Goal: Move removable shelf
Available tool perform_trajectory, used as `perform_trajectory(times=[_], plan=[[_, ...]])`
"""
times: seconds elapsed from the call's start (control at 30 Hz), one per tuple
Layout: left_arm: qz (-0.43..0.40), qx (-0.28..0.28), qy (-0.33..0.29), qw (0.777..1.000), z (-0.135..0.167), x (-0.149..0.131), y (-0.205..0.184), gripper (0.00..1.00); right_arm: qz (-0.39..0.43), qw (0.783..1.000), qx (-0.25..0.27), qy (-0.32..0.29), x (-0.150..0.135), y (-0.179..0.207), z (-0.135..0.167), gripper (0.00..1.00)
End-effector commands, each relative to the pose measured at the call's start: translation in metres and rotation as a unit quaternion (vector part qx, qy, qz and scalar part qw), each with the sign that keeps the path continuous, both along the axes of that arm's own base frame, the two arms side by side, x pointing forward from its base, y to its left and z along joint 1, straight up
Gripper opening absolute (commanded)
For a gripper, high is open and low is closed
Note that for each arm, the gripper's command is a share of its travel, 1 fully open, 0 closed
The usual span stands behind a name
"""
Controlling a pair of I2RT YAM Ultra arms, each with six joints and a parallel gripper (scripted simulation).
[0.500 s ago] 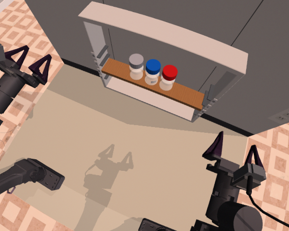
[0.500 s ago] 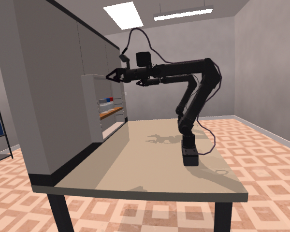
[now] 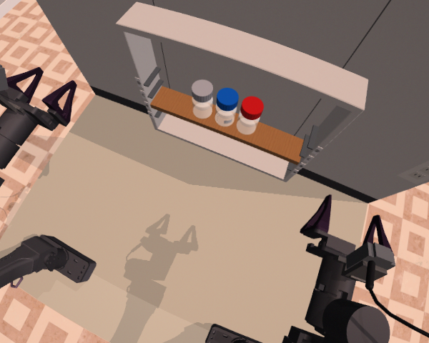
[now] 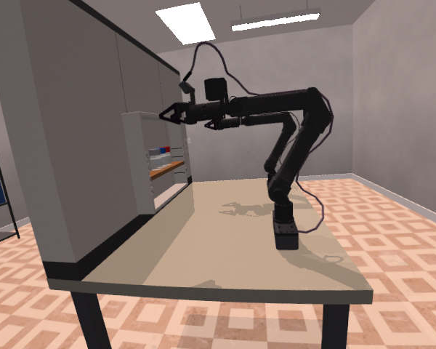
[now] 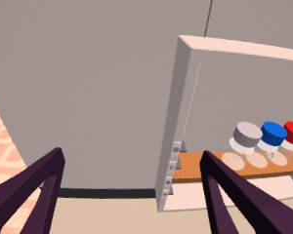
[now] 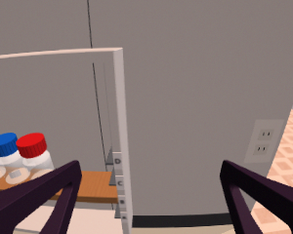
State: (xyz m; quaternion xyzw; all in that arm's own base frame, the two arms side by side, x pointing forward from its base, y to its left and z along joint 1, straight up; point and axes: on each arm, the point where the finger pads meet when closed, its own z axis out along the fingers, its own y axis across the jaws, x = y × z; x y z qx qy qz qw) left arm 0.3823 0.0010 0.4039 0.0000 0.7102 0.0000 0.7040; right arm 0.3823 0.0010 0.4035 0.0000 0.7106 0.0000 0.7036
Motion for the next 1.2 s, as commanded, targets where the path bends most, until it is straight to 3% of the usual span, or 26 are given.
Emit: perform_trajectory(times=[0.0,1.17], plan=[[0.000,0.000,-0.004,1.000,0.003,-0.001,0.000,1.00,0.000,1.000,0.000,-0.005,-0.001,0.000,0.004,1.00],[0.001,0.149,0.001,0.989,-0.042,-0.006,-0.026,1.00,0.001,0.989,-0.149,-0.001,-0.004,0.021,-0.037,1.00]])
